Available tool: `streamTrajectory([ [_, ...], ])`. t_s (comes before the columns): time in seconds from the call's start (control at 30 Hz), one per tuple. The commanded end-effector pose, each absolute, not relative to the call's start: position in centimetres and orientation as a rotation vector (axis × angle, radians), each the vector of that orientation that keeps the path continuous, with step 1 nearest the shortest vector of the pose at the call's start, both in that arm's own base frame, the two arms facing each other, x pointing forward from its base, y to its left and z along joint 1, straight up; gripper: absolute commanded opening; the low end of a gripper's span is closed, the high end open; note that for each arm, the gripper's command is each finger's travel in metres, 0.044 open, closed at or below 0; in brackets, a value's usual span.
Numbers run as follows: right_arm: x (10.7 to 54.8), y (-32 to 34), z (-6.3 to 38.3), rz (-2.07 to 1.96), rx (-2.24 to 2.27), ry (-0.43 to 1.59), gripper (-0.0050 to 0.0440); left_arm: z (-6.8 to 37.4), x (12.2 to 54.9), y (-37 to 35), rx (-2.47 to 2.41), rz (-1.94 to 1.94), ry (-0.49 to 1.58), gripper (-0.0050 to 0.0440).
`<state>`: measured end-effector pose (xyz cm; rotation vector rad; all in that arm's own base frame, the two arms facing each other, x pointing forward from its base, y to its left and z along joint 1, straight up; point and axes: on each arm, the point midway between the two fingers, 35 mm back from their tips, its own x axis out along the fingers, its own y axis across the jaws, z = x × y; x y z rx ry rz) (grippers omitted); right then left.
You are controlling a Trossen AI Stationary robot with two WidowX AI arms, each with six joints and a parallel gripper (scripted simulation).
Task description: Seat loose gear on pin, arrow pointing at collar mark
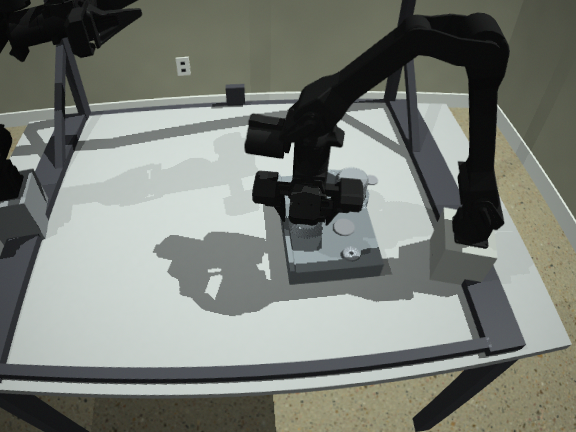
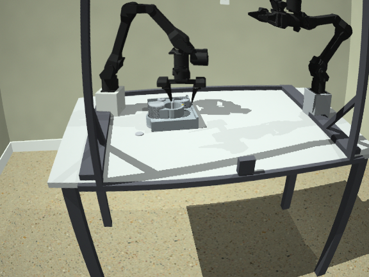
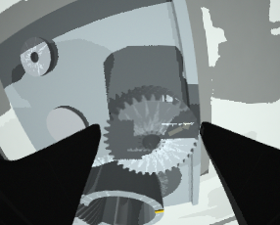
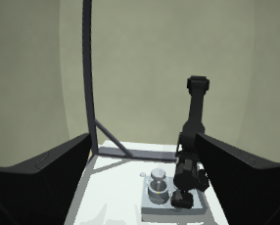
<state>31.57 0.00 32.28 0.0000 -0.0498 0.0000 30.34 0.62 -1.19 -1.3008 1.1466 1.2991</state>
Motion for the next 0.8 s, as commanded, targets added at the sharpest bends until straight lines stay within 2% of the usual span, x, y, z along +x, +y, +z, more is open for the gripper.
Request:
streamTrajectory([
  [0.0,31.38,0.0,33.31,0.0,0.0,-0.076,0.04,-2.07,30.16,0.62,-1.299,1.305,1.148,0.0375],
  [0.23,31.38,0.0,33.31,0.0,0.0,-0.076,0.04,-1.91,30.25,0.62,-1.301,1.303,1.146,0.0375],
  [0.27,31.38,0.0,33.31,0.0,0.0,-0.076,0.04,-1.93,30.23,0.62,-1.3,1.303,1.147,0.0],
  [0.77,31.38,0.0,33.31,0.0,0.0,-0.076,0.04,-1.77,30.24,0.62,-1.3,1.303,1.147,0.0],
])
